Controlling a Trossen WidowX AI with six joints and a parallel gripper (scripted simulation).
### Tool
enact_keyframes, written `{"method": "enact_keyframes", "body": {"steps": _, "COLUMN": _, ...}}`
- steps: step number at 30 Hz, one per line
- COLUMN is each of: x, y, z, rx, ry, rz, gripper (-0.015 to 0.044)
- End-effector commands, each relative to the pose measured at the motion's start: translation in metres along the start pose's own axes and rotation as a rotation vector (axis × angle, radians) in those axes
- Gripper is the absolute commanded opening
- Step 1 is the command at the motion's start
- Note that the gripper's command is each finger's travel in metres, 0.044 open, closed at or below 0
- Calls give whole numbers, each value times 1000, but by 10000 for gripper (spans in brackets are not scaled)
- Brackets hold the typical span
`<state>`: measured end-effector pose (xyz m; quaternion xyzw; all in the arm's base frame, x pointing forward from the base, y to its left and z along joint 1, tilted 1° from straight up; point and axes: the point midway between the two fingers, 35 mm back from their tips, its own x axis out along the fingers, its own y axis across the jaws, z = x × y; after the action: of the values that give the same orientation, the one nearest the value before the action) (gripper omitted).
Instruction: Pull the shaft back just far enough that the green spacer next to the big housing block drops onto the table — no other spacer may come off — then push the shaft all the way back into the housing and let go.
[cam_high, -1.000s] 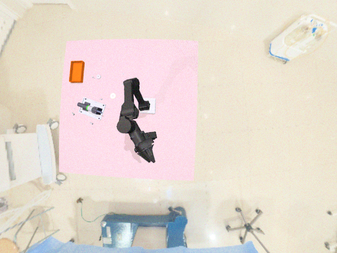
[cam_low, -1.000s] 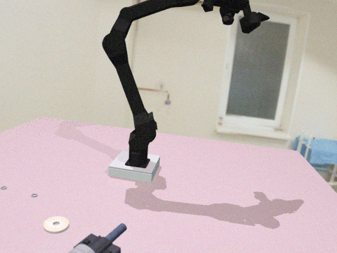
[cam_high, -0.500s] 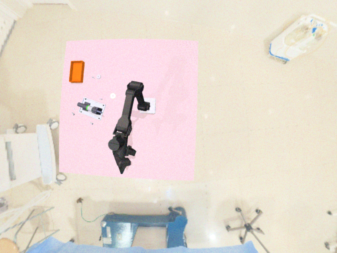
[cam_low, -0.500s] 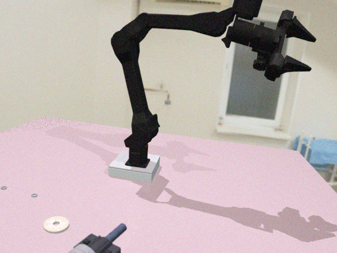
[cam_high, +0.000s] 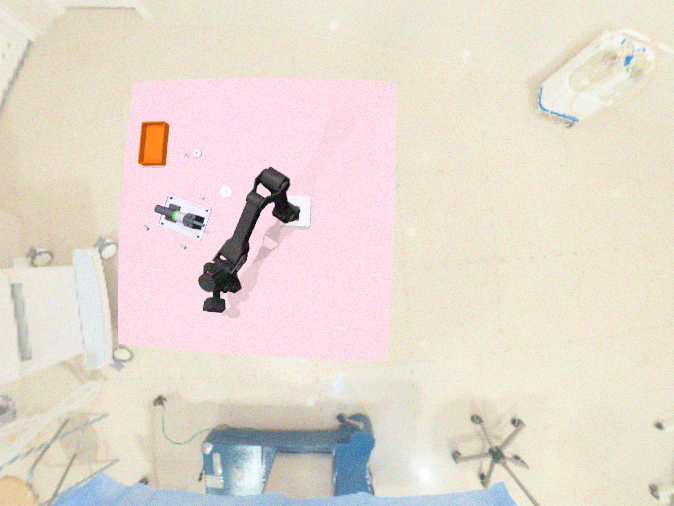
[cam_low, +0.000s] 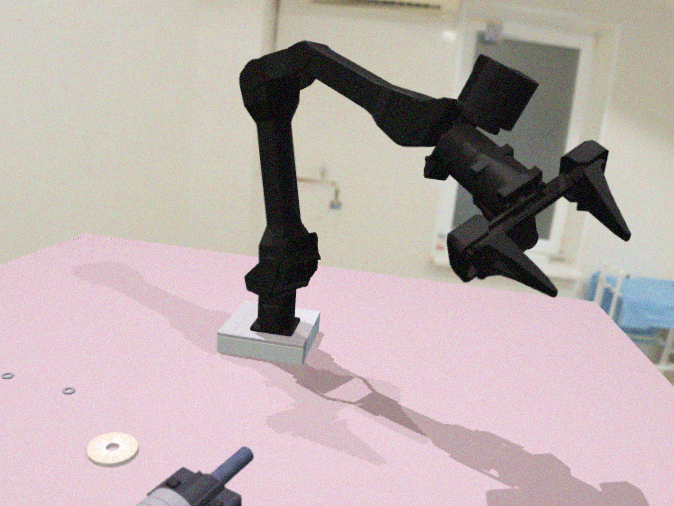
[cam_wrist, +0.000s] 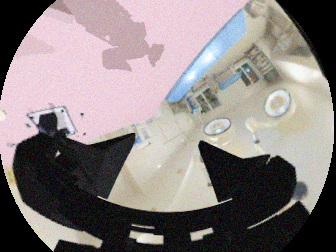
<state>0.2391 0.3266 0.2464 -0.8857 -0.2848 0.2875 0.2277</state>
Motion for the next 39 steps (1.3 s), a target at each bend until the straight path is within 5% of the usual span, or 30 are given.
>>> {"method": "enact_keyframes", "body": {"steps": 1, "x": 16, "y": 72, "z": -6, "rx": -40, "ry": 77, "rz": 201, "gripper": 440}}
{"method": "enact_keyframes", "body": {"steps": 16, "x": -31, "y": 303, "z": -6, "rx": -146, "ry": 231, "rz": 910, "gripper": 440}}
{"method": "enact_keyframes", "body": {"steps": 39, "x": -33, "y": 301, "z": 0, "rx": -147, "ry": 231, "rz": 923, "gripper": 440}}
